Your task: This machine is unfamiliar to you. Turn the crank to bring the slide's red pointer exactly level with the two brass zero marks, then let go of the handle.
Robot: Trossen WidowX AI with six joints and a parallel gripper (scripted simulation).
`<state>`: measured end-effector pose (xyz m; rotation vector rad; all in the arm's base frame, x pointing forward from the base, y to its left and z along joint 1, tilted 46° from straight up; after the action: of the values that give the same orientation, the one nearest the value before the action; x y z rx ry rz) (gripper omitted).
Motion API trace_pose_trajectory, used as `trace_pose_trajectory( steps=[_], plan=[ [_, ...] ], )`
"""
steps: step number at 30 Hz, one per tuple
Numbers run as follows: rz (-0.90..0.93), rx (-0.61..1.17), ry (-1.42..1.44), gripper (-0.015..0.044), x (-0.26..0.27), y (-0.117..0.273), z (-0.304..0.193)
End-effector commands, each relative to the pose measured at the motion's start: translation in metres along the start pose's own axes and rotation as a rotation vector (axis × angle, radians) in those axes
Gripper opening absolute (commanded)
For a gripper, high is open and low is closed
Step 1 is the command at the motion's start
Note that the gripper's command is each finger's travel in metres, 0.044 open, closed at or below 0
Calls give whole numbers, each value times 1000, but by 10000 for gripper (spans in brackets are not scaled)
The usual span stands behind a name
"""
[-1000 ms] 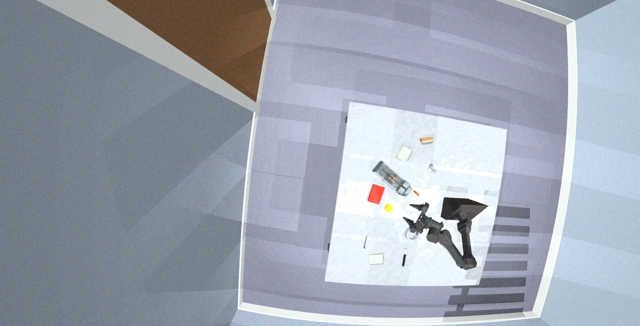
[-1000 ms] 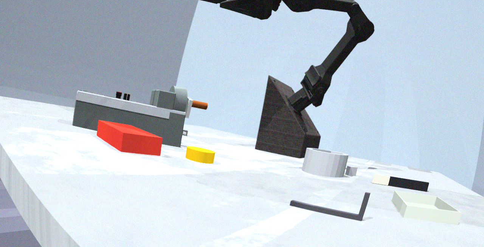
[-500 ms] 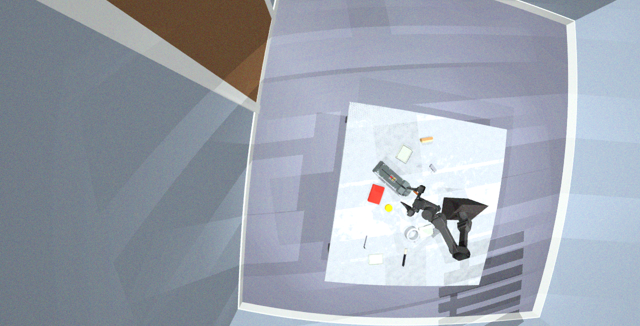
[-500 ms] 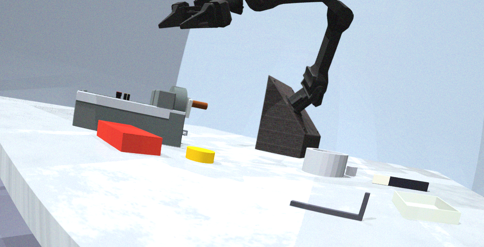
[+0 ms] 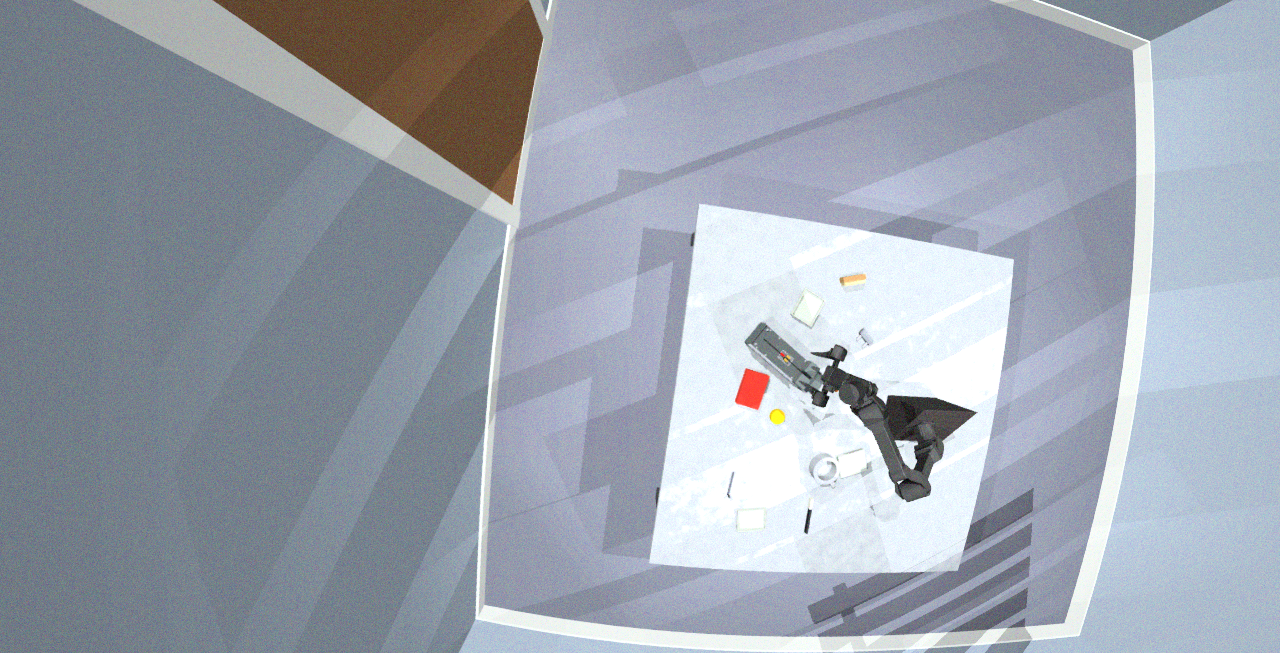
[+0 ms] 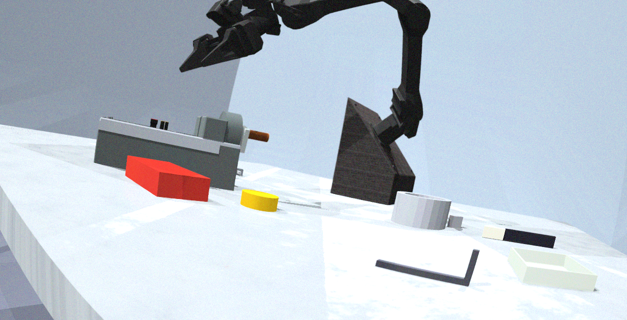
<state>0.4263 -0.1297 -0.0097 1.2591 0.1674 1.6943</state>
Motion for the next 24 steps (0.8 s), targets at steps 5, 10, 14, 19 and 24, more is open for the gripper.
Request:
trace_pose_trajectory(
  steps=[5, 10, 14, 19, 24],
  plan=[
    [9, 19, -15, 440, 5, -37, -38],
    [9, 19, -15, 440, 5, -37, -38],
    [9, 19, -15, 440, 5, -37, -38],
    [9, 19, -15, 440, 5, -37, -38],
    [9, 19, -15, 440, 5, -37, -38]
  ],
)
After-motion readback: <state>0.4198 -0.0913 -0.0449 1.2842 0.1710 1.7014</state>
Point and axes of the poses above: the point midway between the two fingers, 35 mm back from their tips, its own y axis back along the fingers, its own x axis across the jaws, z = x × y, the point moved 10 cm from there along y, back along the fingers, and after that the axes turned 9 degrees about y, right-handed, at the moved point
